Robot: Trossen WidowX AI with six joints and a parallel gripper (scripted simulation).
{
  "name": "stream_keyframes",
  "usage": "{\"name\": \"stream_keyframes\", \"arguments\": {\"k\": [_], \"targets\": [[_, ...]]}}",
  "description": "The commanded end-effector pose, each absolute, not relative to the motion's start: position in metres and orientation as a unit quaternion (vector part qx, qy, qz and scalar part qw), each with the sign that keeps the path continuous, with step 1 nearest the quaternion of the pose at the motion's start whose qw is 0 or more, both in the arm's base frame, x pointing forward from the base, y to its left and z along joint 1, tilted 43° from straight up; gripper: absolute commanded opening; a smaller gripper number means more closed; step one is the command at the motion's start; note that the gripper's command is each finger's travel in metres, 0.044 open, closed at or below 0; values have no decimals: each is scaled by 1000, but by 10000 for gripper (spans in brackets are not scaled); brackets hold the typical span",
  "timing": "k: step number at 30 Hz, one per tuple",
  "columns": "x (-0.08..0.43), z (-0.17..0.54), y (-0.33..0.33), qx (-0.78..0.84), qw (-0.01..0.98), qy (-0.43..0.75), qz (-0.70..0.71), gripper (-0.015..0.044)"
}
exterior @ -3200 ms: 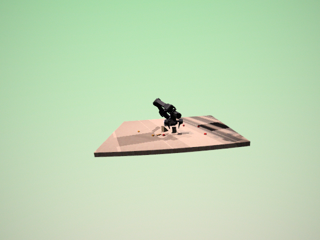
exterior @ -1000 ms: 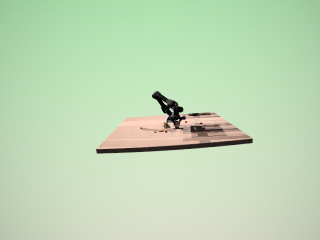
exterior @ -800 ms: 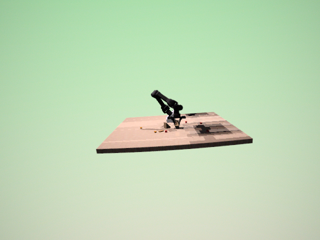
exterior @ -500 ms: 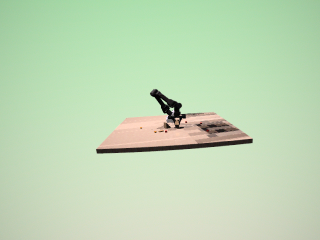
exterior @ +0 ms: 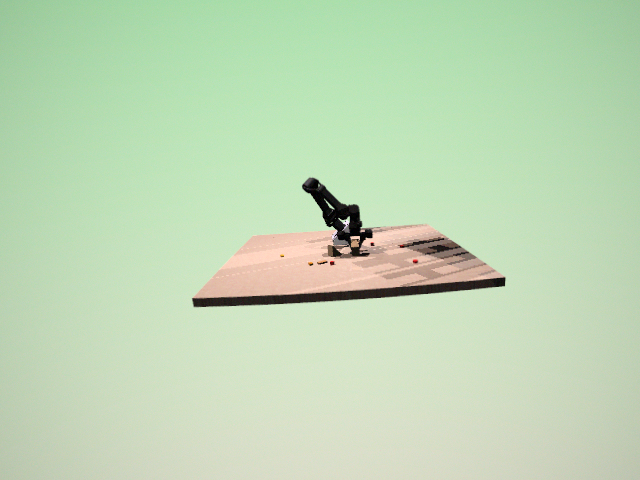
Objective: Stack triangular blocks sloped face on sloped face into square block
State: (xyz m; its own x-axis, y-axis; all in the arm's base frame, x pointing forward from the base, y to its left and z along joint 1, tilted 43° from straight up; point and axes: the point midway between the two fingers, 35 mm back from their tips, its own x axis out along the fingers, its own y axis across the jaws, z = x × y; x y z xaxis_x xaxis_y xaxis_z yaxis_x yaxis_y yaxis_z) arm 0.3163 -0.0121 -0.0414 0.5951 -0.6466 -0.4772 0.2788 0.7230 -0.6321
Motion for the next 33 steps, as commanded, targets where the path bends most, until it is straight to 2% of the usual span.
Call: {"name": "stream_keyframes", "arguments": {"k": [1,11,12,27,28,33], "targets": [[293,-45,-14,-287,882,279,-248,0],[288,-42,-13,-275,895,247,-249,0],[307,-46,-10,-258,887,285,-255,26],[307,-46,-10,-258,887,285,-255,420],[307,-46,-10,-258,887,285,-255,440],[307,-46,-10,-258,887,285,-255,440]]}}
